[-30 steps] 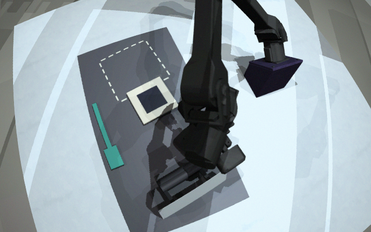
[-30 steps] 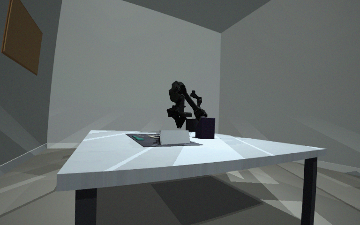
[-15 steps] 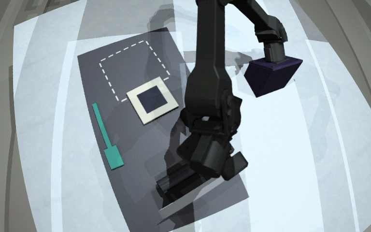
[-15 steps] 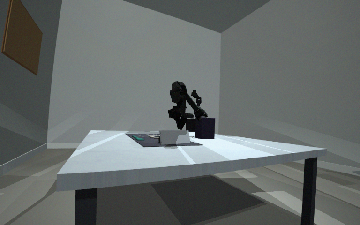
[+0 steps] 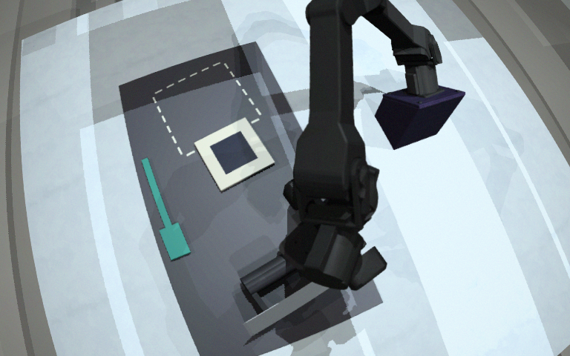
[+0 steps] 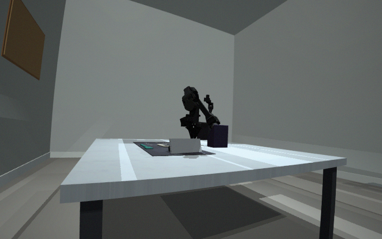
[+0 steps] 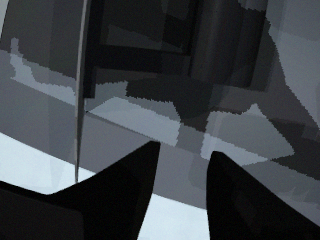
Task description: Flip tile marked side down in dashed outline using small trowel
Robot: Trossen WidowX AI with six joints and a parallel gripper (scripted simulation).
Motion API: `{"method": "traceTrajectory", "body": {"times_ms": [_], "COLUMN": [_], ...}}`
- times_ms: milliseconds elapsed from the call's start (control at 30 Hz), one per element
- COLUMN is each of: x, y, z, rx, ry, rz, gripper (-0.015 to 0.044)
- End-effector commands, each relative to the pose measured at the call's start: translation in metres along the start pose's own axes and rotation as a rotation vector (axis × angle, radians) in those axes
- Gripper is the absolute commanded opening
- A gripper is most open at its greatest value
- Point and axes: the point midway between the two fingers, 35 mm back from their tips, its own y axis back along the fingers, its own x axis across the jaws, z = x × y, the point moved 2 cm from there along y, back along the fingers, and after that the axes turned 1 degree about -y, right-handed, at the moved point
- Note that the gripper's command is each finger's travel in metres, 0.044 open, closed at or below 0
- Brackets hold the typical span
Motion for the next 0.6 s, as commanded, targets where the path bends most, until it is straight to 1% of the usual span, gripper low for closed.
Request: {"method": "traceTrajectory", "body": {"times_ms": [0,567], "x": [0.006,0.036], "y": [-0.004,-0.004], "z": [-0.001,0.000], "rx": [0.005,0.005], "ry": [-0.003,-0.003], "rz": [-0.001,0.001], "gripper": [0.0100,0.0100]}}
